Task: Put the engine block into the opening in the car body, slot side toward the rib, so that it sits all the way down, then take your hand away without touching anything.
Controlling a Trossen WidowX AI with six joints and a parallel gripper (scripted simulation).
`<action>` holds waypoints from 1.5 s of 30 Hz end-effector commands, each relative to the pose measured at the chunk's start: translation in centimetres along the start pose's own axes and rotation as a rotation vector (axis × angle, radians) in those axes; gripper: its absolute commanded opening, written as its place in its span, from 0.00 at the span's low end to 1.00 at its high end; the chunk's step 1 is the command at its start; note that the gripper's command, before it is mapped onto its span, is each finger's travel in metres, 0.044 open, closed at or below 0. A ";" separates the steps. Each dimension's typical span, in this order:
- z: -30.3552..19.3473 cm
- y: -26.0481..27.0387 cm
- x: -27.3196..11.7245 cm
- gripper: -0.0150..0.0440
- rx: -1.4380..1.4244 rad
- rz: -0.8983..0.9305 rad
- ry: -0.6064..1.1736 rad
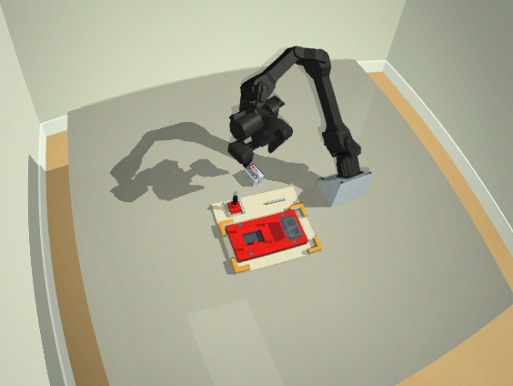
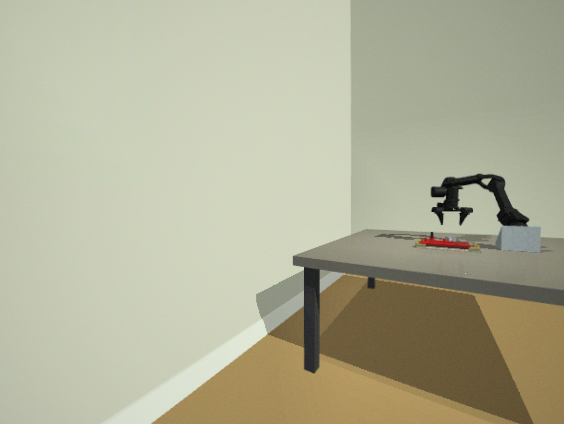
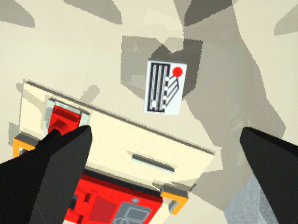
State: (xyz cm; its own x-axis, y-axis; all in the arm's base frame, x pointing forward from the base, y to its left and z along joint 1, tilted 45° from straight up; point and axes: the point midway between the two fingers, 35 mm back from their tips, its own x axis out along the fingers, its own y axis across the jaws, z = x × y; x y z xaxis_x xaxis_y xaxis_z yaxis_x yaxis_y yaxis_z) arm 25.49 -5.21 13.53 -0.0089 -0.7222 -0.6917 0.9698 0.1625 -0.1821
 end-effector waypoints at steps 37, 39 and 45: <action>0.7 -0.3 7.8 0.96 0.066 -0.013 0.017; 0.7 -0.3 7.8 0.87 0.066 -0.013 0.017; 0.7 -0.3 7.8 0.60 0.066 -0.013 0.017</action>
State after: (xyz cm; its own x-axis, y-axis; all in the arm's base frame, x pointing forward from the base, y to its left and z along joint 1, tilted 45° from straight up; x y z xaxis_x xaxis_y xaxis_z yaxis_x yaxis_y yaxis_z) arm 25.34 -11.33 8.78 -0.0221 -0.7084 -0.7055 0.9851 0.1051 -0.1363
